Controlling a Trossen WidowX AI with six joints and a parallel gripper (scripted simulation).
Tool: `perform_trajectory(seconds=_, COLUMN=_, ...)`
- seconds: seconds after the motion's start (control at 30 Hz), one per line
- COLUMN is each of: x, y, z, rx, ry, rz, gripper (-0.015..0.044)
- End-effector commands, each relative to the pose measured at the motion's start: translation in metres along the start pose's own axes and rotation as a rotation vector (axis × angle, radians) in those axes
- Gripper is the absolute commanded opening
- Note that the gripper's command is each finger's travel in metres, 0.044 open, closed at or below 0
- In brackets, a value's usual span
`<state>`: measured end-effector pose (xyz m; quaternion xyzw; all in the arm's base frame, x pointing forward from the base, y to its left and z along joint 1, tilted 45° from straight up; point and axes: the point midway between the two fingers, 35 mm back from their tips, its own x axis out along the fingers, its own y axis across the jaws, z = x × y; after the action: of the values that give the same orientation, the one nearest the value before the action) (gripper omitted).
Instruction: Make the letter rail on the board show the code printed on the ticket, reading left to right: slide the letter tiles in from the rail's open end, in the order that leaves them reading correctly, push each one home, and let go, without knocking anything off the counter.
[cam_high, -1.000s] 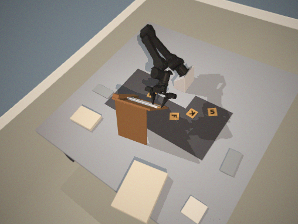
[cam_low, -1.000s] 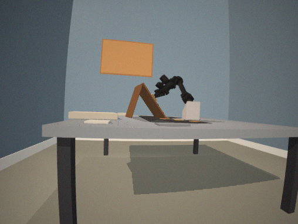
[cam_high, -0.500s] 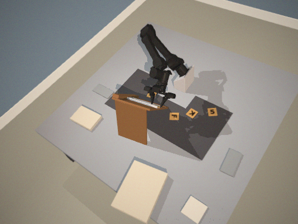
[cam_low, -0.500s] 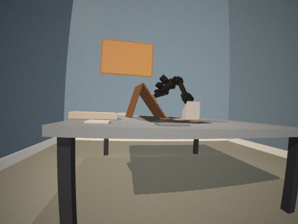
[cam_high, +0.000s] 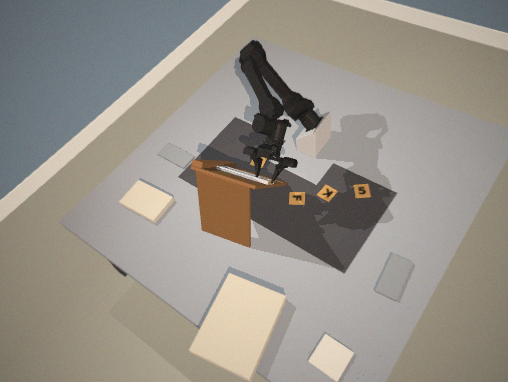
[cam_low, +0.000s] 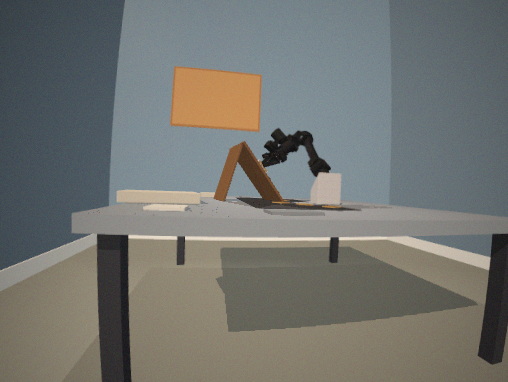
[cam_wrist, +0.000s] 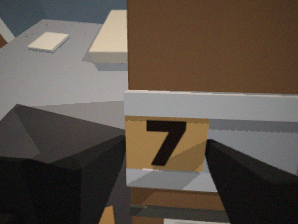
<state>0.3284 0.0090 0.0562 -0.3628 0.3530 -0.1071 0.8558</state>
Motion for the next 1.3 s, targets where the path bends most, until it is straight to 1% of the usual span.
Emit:
perform_trajectory(seconds=0.0, x=-0.001, y=-0.004, z=0.001, rx=0.000, ry=-0.004, rz=0.001, gripper=0.0000)
perform_trajectory(seconds=1.27, x=-0.002, y=-0.029, z=0.004, rx=-0.001, ry=-0.004, rz=0.000, gripper=0.0000)
